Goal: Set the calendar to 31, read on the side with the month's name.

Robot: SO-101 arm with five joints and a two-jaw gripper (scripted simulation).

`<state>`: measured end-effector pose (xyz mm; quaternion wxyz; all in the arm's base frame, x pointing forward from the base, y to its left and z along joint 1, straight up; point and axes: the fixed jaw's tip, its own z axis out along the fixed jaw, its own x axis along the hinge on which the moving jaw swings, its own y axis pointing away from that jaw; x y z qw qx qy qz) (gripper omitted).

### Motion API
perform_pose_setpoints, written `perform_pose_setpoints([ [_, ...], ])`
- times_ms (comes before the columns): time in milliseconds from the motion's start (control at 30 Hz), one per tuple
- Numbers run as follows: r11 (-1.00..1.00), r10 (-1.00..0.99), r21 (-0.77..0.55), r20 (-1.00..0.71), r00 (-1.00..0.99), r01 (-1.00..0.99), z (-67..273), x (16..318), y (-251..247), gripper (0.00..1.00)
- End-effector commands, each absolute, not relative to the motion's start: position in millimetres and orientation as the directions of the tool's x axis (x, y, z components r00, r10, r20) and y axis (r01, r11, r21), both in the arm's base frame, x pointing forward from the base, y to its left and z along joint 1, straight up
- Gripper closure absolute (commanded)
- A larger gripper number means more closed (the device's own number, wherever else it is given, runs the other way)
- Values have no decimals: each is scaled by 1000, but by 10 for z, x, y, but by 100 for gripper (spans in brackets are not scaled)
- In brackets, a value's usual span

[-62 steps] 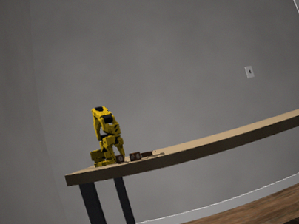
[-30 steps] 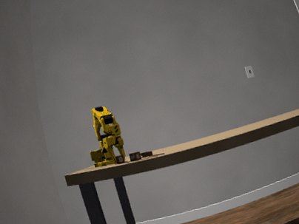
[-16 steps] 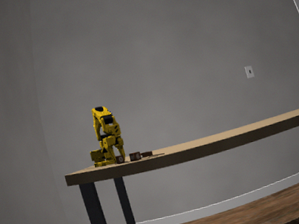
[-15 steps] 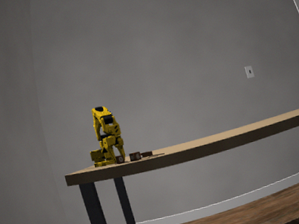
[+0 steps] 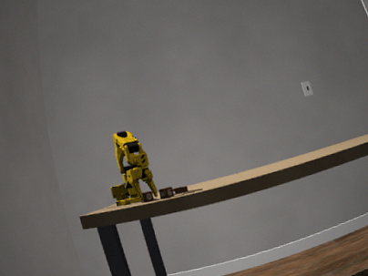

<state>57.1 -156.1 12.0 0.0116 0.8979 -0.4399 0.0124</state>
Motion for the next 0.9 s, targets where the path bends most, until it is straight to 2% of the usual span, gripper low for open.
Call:
perform_pose_setpoints([
  [0, -614, -788, 13, 47, 614, -789, 129, 567, -1585, 67],
  [533, -614, -788, 13, 47, 614, -789, 149, 569, -1589, 64],
  [867, -614, -788, 13, 47, 614, -789, 423, 576, -1607, 64],
])
